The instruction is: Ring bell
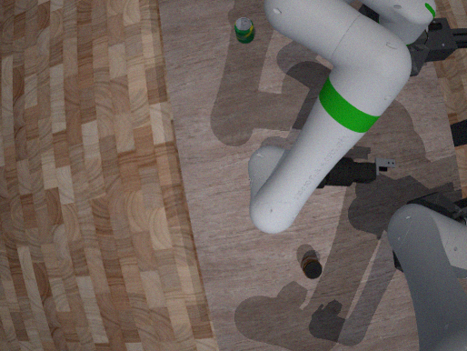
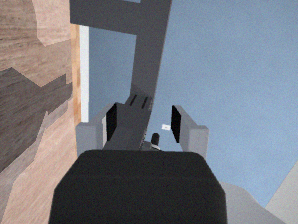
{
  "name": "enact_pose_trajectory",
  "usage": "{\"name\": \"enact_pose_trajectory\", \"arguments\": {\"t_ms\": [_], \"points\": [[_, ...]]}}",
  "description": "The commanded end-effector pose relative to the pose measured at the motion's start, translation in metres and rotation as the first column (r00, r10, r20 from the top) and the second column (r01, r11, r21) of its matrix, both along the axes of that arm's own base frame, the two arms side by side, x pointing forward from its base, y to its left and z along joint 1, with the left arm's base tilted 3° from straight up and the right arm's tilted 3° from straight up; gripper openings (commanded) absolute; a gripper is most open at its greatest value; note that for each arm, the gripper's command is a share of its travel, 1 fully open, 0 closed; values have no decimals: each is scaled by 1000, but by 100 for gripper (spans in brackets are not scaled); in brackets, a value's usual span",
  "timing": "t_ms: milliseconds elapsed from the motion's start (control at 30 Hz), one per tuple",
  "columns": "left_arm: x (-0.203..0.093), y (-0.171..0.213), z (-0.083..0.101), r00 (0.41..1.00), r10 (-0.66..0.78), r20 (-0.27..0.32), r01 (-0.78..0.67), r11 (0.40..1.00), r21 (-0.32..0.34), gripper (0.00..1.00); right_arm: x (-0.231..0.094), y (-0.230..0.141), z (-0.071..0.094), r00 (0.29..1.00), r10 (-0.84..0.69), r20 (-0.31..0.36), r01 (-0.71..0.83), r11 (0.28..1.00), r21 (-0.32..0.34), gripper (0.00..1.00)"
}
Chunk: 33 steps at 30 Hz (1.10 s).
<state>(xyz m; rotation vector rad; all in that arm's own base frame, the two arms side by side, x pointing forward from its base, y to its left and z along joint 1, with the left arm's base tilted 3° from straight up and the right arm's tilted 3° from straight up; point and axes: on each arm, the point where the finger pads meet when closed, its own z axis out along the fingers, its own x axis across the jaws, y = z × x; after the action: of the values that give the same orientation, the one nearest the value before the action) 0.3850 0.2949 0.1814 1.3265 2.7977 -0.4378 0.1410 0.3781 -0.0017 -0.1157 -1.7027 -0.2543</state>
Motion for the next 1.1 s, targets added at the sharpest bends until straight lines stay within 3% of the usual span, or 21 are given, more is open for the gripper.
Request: {"name": "enact_pose_trajectory", "arguments": {"t_ms": [0,67,133,167,567,633,700,767,900,1067], "points": [[-42,52,22,992,126,26,-127,991,47,100,0,0,1,1000,0,1,0,1000,2,100],[-60,68,30,984,175,33,-177,982,65,100,0,0,1,1000,0,1,0,1000,2,100],[-60,68,30,984,175,33,-177,982,65,100,0,0,1,1000,0,1,0,1000,2,100],[-87,92,41,974,223,41,-226,971,83,100,0,0,1,1000,0,1,0,1000,2,100],[-217,154,86,857,508,88,-515,835,196,100,0,0,1,1000,0,1,0,1000,2,100],[-240,161,93,830,549,96,-556,803,214,100,0,0,1,1000,0,1,0,1000,2,100],[-240,161,93,830,549,96,-556,803,214,100,0,0,1,1000,0,1,0,1000,2,100],[-277,169,105,795,597,106,-603,762,235,100,0,0,1,1000,0,1,0,1000,2,100],[-320,174,119,737,665,121,-670,693,267,100,0,0,1,1000,0,1,0,1000,2,100],[-349,174,128,695,707,130,-709,644,288,100,0,0,1,1000,0,1,0,1000,2,100]]}}
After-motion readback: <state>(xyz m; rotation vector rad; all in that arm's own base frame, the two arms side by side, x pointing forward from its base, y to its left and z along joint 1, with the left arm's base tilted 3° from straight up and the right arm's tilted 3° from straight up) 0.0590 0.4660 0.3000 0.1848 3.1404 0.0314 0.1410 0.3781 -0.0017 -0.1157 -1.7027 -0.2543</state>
